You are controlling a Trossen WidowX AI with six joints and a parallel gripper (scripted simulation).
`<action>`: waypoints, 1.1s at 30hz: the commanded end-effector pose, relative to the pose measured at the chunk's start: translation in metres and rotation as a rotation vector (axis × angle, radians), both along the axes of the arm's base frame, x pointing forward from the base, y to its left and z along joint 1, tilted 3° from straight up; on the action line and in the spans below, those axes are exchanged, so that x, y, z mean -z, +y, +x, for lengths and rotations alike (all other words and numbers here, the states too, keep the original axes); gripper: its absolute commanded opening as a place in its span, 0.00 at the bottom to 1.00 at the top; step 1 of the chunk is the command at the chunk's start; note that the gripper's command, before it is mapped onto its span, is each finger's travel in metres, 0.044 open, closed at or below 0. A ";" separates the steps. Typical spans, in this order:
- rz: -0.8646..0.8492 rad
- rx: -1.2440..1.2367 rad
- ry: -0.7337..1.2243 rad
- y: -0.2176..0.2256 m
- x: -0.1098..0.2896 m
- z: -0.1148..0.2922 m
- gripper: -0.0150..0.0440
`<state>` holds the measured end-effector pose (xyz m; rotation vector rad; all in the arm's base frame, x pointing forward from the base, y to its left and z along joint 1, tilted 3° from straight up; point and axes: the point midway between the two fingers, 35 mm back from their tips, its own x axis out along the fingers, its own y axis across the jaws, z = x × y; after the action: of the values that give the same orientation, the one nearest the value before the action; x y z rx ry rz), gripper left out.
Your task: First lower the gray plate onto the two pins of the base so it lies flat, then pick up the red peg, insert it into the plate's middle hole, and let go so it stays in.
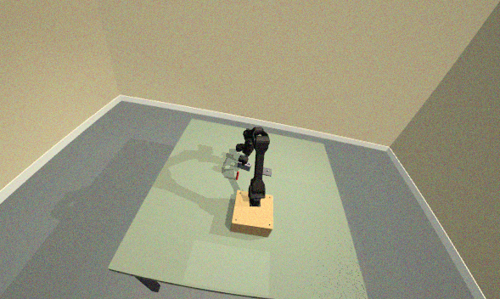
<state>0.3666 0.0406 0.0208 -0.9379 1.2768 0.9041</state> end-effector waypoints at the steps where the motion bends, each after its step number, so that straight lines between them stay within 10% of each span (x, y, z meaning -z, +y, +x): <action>1: -0.004 -0.002 0.008 -0.001 0.009 0.000 1.00; 33: -0.004 -0.002 0.008 0.000 0.059 0.003 1.00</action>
<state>0.3704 0.0409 -0.0323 -0.9374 1.2788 0.9052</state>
